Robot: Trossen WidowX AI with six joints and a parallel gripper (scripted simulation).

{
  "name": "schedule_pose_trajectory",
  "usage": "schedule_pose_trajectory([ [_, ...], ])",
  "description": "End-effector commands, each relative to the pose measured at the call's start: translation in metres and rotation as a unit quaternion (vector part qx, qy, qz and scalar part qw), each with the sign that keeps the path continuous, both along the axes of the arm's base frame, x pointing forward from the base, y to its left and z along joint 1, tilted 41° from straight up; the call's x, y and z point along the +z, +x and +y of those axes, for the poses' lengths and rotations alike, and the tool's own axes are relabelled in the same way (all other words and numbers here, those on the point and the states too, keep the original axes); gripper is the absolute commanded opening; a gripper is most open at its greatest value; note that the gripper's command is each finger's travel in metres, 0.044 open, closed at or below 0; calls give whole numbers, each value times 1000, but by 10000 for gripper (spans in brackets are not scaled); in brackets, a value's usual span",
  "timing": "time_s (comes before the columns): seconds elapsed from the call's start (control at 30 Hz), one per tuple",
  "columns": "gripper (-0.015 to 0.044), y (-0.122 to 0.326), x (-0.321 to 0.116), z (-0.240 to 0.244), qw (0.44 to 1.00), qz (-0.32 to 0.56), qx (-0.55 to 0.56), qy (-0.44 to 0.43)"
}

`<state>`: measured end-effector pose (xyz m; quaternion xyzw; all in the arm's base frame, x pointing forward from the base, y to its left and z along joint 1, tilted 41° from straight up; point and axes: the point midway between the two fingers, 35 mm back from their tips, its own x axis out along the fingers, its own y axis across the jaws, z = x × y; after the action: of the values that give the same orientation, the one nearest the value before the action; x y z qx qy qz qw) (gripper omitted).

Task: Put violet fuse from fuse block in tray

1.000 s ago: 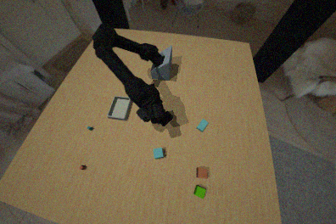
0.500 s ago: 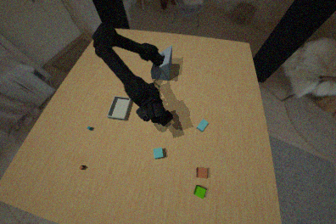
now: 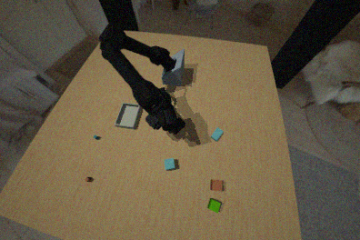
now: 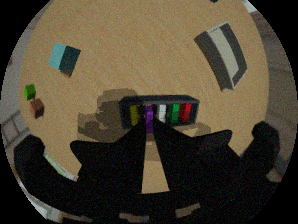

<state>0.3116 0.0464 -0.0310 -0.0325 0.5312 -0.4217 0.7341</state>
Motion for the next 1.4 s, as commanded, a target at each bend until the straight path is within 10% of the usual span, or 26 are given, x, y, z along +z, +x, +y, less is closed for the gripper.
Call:
schedule_pose_trajectory([
  [0.0,0,0,3,2,1000,-3,-2,3],
  [1.37,0,-3,27,23,1000,-2,-1,2],
])
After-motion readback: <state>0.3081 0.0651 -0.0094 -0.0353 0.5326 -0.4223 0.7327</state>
